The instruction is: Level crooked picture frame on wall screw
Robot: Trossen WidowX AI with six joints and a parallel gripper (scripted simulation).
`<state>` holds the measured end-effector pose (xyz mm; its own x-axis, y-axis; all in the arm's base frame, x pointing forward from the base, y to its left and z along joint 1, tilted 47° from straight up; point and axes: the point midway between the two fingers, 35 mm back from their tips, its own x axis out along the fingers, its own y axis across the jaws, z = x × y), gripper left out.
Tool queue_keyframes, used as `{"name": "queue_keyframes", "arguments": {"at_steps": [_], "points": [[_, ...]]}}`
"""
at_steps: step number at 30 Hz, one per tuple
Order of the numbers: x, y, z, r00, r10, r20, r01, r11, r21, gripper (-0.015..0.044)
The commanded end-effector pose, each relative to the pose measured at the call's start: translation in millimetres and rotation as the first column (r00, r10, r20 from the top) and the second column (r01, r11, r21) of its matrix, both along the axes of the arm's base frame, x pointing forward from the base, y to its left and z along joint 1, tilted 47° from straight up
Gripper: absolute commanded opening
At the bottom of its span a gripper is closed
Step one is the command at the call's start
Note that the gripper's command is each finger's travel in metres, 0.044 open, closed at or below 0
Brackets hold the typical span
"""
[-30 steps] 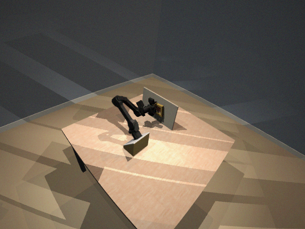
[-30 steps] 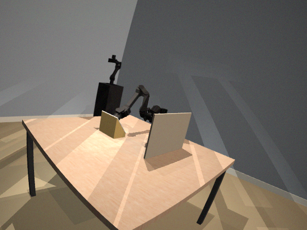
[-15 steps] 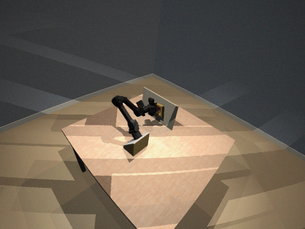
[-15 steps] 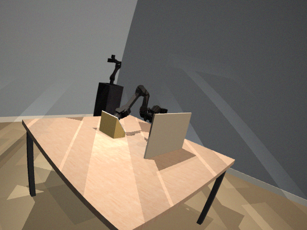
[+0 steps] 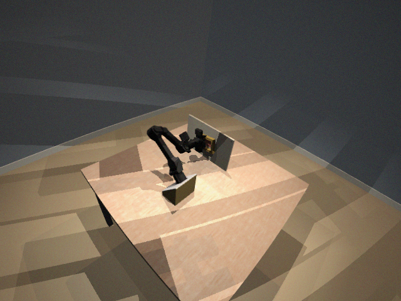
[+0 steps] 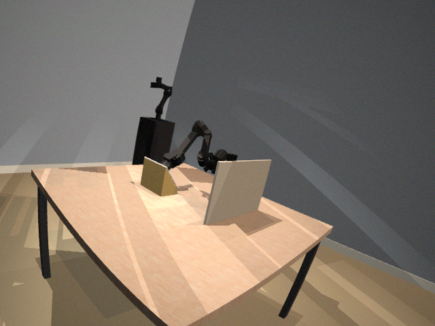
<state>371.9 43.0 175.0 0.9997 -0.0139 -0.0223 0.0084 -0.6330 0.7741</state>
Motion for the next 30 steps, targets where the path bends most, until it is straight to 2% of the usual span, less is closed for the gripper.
{"name": "queue_keyframes", "arguments": {"at_steps": [1, 30], "points": [[0.6, 0.0, 0.8, 1.000, 0.001, 0.001, -0.001, 1.000, -0.003, 0.0000], [0.2, -6.1, 7.6, 1.000, 0.001, 0.002, -0.001, 1.000, -0.003, 0.0000]]}}
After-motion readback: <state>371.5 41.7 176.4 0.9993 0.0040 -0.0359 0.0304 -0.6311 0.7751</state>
